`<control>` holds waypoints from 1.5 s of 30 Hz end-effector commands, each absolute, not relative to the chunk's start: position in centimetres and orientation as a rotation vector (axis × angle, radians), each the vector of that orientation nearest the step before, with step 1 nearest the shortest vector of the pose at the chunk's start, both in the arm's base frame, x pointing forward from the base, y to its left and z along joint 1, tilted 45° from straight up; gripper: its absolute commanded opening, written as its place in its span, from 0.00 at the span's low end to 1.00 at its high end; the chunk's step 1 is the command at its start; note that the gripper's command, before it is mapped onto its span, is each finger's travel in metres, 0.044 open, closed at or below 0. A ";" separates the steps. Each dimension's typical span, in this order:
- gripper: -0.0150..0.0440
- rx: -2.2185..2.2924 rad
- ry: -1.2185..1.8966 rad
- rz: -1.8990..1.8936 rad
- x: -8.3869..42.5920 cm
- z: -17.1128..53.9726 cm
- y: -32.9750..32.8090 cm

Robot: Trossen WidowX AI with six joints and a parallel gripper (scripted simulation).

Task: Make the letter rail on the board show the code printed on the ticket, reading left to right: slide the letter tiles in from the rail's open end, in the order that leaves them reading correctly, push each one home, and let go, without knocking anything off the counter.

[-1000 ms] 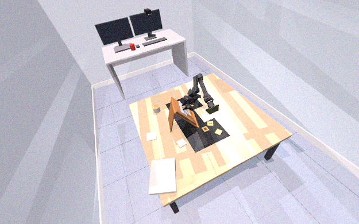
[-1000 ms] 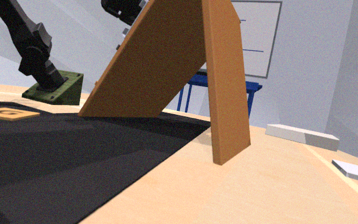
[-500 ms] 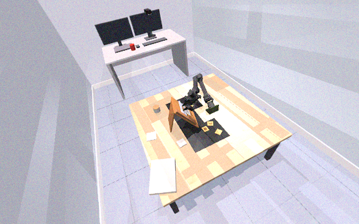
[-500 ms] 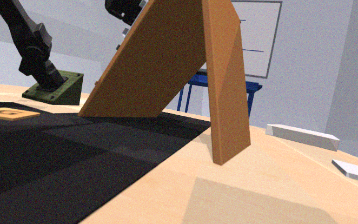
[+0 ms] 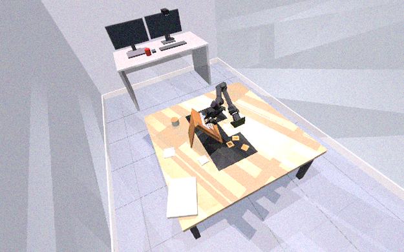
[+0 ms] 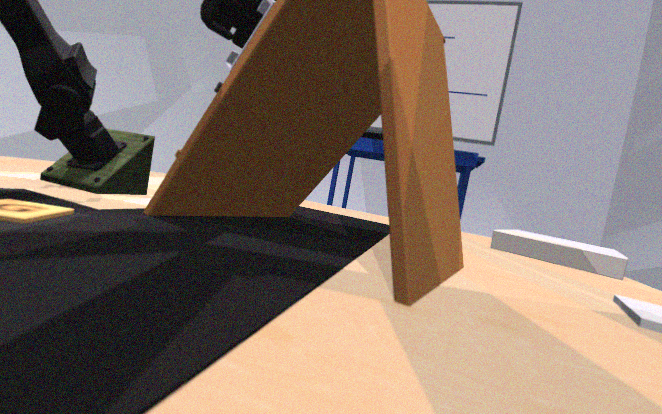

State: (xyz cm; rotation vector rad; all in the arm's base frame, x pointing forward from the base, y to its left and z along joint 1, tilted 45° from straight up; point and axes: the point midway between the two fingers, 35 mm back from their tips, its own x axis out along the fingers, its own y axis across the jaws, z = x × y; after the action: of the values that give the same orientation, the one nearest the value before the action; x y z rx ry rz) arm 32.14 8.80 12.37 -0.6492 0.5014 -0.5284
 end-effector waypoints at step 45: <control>0.25 -0.647 0.500 -0.532 32.9 10.6 10.5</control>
State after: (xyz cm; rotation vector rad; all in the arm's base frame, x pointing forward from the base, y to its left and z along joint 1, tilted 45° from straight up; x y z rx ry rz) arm 32.82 10.38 10.77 -0.6476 0.5013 -0.5283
